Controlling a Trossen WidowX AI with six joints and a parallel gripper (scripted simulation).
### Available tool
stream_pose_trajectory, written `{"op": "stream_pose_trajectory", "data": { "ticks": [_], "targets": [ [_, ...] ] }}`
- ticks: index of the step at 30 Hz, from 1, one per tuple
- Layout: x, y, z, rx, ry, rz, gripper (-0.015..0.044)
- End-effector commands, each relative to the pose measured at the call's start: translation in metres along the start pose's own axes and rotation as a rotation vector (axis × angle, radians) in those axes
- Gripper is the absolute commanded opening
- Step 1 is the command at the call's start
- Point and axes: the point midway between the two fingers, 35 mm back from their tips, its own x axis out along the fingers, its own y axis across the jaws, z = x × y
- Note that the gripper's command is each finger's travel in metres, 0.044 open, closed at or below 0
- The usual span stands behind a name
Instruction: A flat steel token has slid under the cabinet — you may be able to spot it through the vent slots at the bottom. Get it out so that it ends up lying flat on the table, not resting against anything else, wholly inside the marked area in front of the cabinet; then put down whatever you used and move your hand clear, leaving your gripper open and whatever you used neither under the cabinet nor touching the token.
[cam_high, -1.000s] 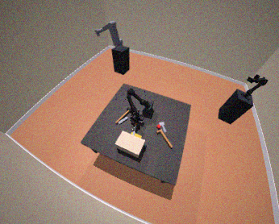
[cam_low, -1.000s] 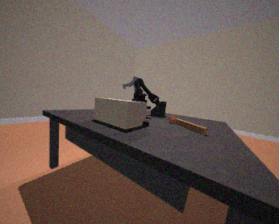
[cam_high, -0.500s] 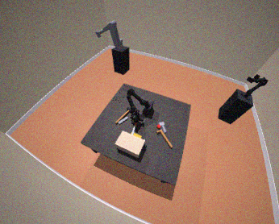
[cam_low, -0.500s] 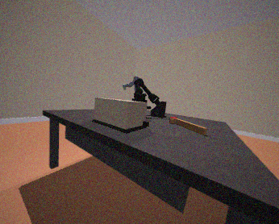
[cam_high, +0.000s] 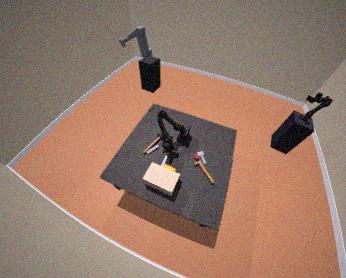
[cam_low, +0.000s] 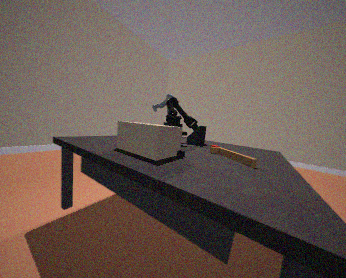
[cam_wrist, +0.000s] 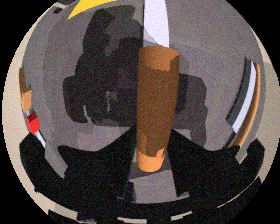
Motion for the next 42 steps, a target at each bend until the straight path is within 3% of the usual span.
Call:
{"op": "stream_pose_trajectory", "data": {
  "ticks": [1,42],
  "targets": [
    [-0.0006,-0.0019,0.0002,0.045,-0.001,-0.004,0.0000],
    [-0.0016,-0.0030,-0.0006,0.368,0.000,-0.005,0.0000]
  ]
}}
